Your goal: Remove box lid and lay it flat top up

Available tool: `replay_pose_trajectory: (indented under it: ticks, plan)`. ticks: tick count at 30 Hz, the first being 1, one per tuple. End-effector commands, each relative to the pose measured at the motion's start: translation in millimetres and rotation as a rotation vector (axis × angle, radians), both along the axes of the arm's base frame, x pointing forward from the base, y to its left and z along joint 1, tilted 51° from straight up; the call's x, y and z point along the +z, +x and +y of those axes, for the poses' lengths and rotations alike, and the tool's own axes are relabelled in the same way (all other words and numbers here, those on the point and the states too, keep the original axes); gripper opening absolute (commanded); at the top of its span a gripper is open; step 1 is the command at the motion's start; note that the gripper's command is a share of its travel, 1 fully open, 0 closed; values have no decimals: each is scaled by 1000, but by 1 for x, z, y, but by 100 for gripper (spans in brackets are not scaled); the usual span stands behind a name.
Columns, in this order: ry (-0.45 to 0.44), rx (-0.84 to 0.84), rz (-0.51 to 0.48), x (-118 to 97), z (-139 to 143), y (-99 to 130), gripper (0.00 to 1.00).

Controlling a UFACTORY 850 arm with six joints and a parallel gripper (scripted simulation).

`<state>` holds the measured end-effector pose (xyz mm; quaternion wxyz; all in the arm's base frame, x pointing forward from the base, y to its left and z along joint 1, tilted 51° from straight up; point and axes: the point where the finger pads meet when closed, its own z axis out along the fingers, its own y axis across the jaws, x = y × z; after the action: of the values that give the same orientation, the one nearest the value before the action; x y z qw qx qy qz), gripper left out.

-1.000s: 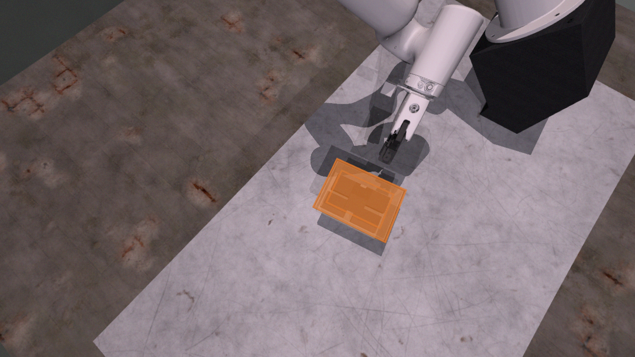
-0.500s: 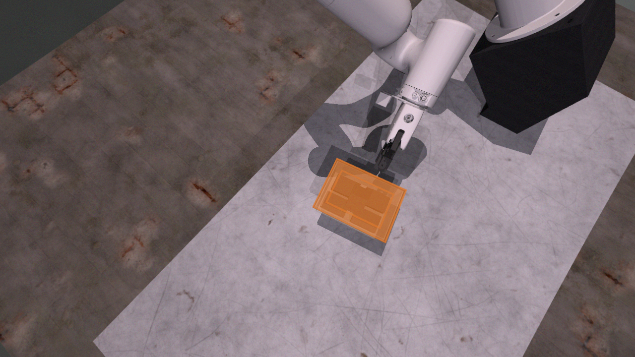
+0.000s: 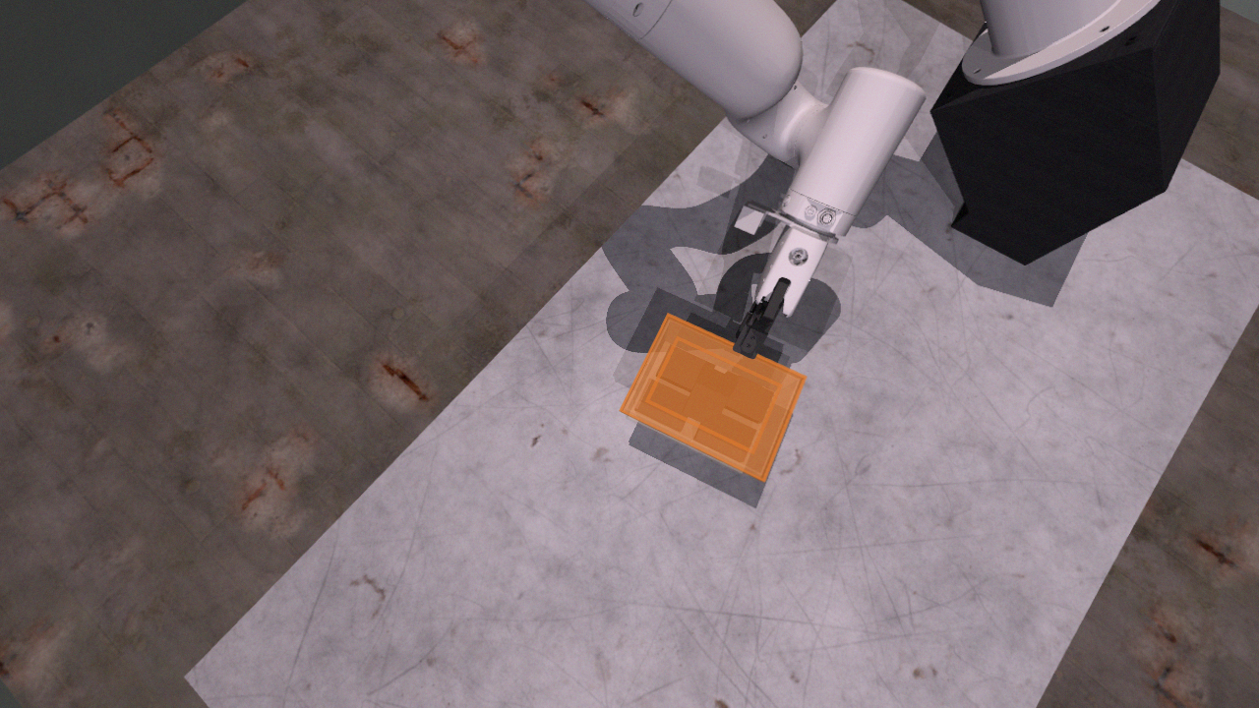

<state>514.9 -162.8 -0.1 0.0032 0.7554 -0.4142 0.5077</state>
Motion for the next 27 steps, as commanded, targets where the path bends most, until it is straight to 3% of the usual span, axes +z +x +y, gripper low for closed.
replay_pose_trajectory:
  ticks: [1,27]
  plan:
    - [0,1,-1,-3,-2,5,48]
    - [0,1,-1,-7,-6,12,48]
